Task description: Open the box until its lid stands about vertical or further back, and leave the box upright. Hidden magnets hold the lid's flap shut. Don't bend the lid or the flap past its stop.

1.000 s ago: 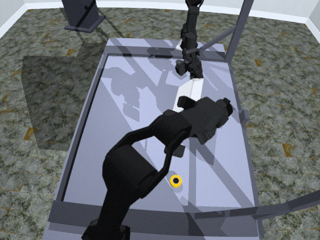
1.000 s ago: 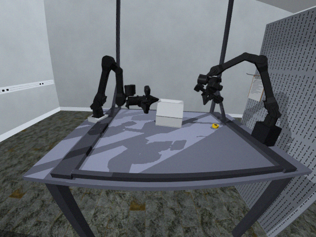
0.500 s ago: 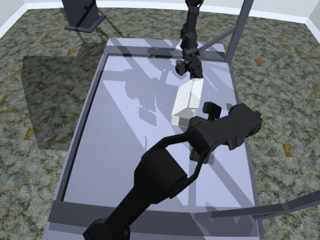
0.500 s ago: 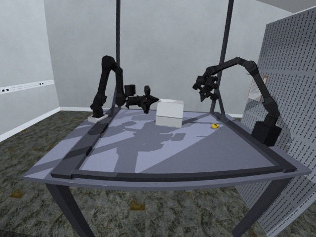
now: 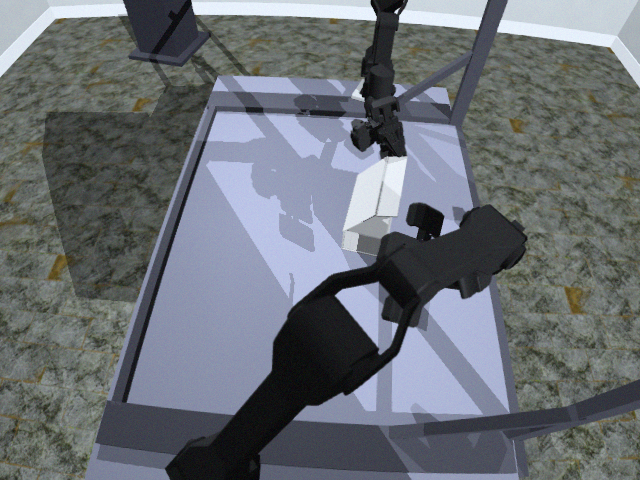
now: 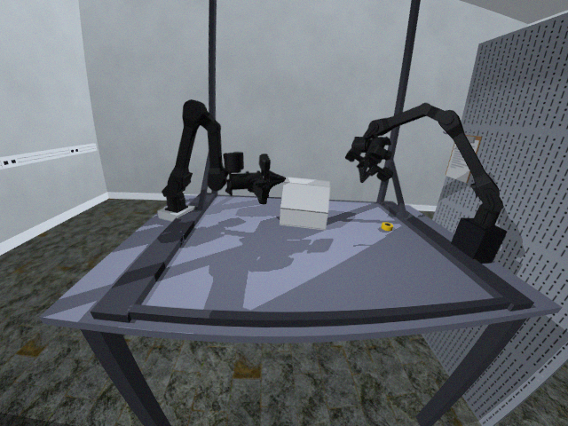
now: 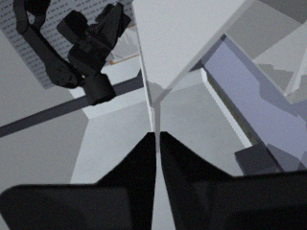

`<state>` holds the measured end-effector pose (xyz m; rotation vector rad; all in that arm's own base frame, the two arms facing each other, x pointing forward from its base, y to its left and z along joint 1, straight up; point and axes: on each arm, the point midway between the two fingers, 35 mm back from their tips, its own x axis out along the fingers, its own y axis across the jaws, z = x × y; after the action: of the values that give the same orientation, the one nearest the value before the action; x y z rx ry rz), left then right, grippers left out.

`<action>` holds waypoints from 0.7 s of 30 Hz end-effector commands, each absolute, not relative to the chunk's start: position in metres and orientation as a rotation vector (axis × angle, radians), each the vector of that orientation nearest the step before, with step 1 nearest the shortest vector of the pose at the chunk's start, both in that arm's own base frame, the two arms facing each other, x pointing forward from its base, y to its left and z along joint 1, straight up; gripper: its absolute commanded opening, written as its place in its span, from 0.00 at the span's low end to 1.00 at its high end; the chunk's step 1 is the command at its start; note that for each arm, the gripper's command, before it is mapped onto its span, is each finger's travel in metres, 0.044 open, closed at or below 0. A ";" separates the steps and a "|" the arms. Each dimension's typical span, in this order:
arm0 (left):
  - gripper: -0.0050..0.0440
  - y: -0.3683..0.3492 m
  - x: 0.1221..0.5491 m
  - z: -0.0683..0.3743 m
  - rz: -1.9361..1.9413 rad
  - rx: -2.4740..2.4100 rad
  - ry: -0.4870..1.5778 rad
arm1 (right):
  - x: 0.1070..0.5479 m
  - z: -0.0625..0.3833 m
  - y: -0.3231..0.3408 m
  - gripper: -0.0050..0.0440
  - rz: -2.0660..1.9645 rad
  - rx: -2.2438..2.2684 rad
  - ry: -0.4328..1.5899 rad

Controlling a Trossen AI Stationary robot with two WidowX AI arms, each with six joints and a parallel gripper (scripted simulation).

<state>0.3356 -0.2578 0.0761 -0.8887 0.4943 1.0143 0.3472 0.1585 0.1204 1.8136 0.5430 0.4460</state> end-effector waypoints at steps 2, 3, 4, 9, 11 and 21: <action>0.30 -0.258 0.336 0.030 1.019 -0.891 0.497 | 0.348 0.126 0.159 0.12 0.465 1.814 0.531; 0.35 -0.257 0.336 0.019 1.019 -0.890 0.497 | 0.348 0.126 0.159 0.12 0.465 1.814 0.531; 0.40 -0.257 0.336 0.016 1.019 -0.890 0.497 | 0.348 0.126 0.159 0.12 0.465 1.814 0.531; 0.64 -0.260 0.338 0.025 1.006 -0.917 0.492 | 0.348 0.126 0.159 0.12 0.465 1.814 0.531; 0.74 -0.260 0.338 0.025 1.006 -0.917 0.492 | 0.348 0.126 0.159 0.12 0.465 1.814 0.531; 1.00 -0.260 0.338 0.025 1.007 -0.915 0.492 | 0.348 0.126 0.159 0.12 0.465 1.814 0.531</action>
<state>0.3344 -0.2568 0.0128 -0.8807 0.4959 1.0226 0.3472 0.1585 0.1204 1.8136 0.5430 0.4460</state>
